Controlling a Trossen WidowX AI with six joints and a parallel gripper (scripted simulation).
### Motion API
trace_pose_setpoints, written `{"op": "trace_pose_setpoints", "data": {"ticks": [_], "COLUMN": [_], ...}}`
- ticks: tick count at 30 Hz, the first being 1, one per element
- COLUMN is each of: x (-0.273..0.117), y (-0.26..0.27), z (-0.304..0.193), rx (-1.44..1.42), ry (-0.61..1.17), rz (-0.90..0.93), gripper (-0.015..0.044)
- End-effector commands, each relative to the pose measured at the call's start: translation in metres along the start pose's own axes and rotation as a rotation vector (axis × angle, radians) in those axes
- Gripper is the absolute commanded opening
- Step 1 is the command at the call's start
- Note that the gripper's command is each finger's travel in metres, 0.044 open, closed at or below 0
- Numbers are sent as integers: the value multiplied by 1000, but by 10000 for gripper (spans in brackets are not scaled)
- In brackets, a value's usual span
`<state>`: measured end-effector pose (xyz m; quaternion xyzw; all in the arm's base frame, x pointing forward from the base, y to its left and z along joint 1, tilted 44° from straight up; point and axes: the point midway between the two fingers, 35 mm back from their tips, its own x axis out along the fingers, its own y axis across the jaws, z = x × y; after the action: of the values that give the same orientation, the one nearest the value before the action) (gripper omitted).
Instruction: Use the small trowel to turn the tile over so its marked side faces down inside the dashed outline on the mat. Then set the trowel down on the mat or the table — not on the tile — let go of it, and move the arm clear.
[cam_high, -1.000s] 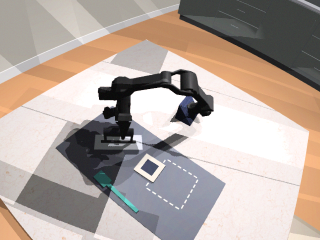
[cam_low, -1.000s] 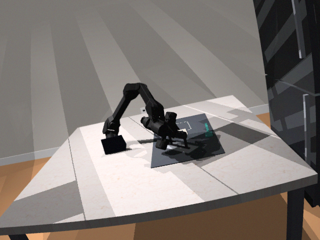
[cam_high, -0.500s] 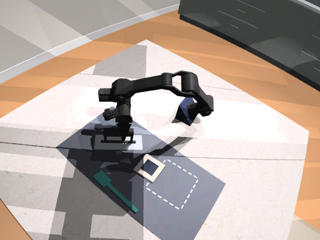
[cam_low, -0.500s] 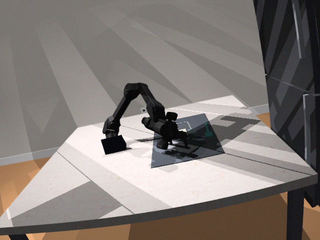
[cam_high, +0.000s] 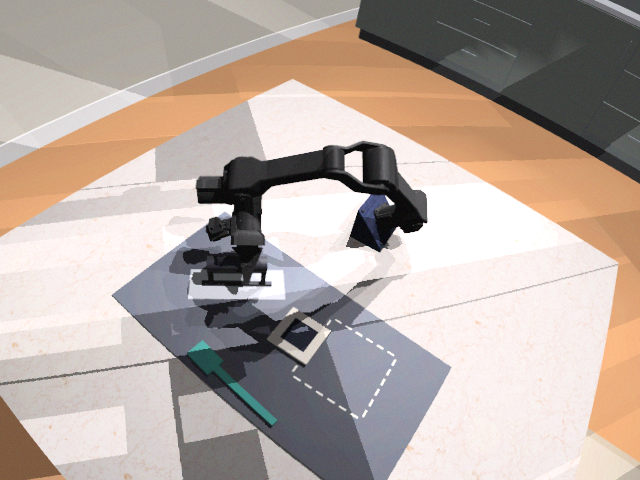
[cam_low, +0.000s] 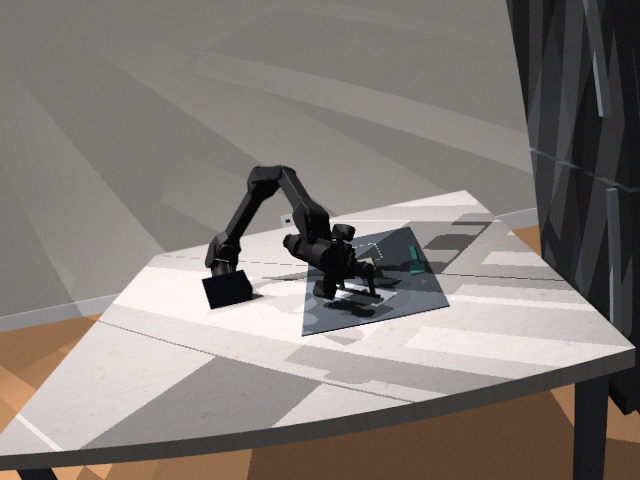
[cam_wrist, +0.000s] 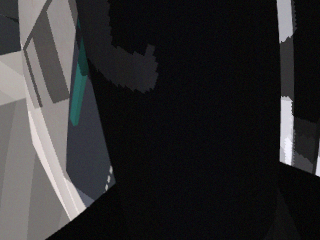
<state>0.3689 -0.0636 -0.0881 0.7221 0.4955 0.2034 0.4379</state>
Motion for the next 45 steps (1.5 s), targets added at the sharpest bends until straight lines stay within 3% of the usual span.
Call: {"op": "trace_pose_setpoints", "data": {"ticks": [1, 15, 45], "x": [-1, -39, -12], "y": [2, 46, 21], "z": [0, 0, 2], "rx": [2, 0, 164], "ry": [0, -1, -170], "rz": [-1, -2, -223], "gripper": [0, 0, 0]}}
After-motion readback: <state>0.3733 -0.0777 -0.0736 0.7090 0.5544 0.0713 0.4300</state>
